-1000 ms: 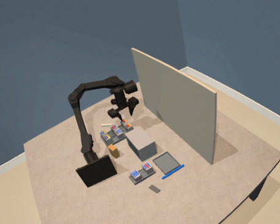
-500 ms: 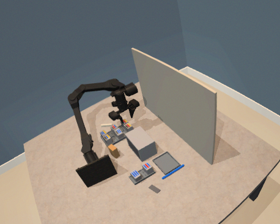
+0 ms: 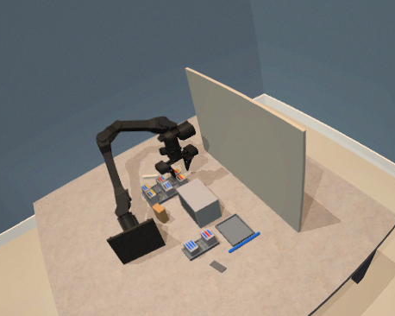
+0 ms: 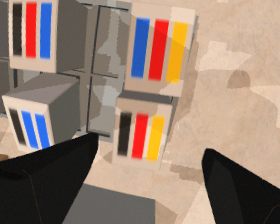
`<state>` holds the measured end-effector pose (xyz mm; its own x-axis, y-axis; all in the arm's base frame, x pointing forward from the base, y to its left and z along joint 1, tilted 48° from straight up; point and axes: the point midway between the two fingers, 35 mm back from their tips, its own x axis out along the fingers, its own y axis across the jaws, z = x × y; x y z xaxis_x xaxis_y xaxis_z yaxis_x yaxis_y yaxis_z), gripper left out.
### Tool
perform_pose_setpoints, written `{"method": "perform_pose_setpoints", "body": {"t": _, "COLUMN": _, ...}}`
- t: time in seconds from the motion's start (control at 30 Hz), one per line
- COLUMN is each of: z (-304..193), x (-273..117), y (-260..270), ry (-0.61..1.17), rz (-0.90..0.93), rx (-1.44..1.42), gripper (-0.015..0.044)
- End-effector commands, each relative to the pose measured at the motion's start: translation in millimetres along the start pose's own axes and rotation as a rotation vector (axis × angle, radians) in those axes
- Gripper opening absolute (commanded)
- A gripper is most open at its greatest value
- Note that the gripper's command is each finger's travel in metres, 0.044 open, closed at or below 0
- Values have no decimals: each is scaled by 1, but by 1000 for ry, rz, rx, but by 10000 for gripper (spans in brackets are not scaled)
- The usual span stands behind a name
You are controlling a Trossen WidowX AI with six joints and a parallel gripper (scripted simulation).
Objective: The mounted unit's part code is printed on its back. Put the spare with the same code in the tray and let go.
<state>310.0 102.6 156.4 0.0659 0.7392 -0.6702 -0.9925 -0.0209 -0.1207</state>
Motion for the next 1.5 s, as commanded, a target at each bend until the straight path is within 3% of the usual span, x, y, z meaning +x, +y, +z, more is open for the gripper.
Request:
{"method": "perform_pose_setpoints", "body": {"t": 0.0, "z": -1, "x": 8, "y": 2, "ry": -1, "rz": 6, "rx": 11, "gripper": 300}}
{"method": "perform_pose_setpoints", "body": {"t": 0.83, "z": 0, "x": 47, "y": 6, "ry": -8, "rz": 5, "rx": 11, "gripper": 300}}
{"method": "perform_pose_setpoints", "body": {"t": 1.47, "z": 0, "x": 48, "y": 7, "ry": -8, "rz": 5, "rx": 11, "gripper": 300}}
